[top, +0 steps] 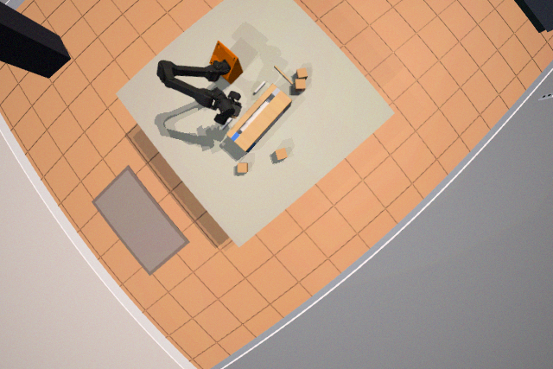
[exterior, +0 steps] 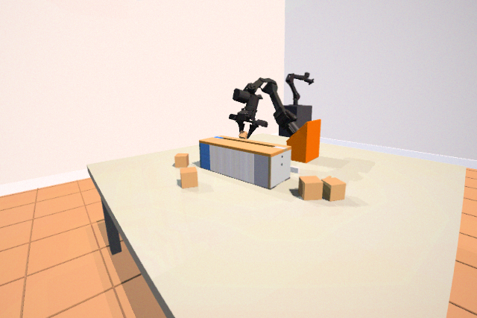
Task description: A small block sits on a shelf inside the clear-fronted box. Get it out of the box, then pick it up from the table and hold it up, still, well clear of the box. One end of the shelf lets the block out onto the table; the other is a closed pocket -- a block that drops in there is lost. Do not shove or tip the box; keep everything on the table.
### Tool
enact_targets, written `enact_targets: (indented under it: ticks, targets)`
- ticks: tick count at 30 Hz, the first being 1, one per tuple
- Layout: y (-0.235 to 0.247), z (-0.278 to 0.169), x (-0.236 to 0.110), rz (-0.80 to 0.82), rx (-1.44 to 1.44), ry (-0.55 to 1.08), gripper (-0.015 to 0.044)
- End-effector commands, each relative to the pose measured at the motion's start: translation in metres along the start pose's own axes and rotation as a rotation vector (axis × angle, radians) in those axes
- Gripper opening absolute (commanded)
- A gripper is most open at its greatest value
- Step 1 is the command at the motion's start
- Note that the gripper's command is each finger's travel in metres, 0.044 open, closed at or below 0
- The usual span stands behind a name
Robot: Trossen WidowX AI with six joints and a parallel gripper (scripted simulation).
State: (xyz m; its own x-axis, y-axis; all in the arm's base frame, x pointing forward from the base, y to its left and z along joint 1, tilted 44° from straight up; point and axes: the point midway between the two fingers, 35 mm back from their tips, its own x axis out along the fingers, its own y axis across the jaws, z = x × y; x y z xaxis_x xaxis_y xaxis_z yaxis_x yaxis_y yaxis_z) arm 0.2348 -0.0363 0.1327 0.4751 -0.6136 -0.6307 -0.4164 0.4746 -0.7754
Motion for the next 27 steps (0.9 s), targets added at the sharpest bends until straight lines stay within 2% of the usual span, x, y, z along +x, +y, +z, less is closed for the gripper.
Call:
enact_targets:
  ticks: [1,27]
  targets:
    - [0.0,0.001,-0.003,-0.014,-0.148,0.004,0.0]
    - [0.005,0.004,-0.026,-0.113,-1.264,0.073,0.0]
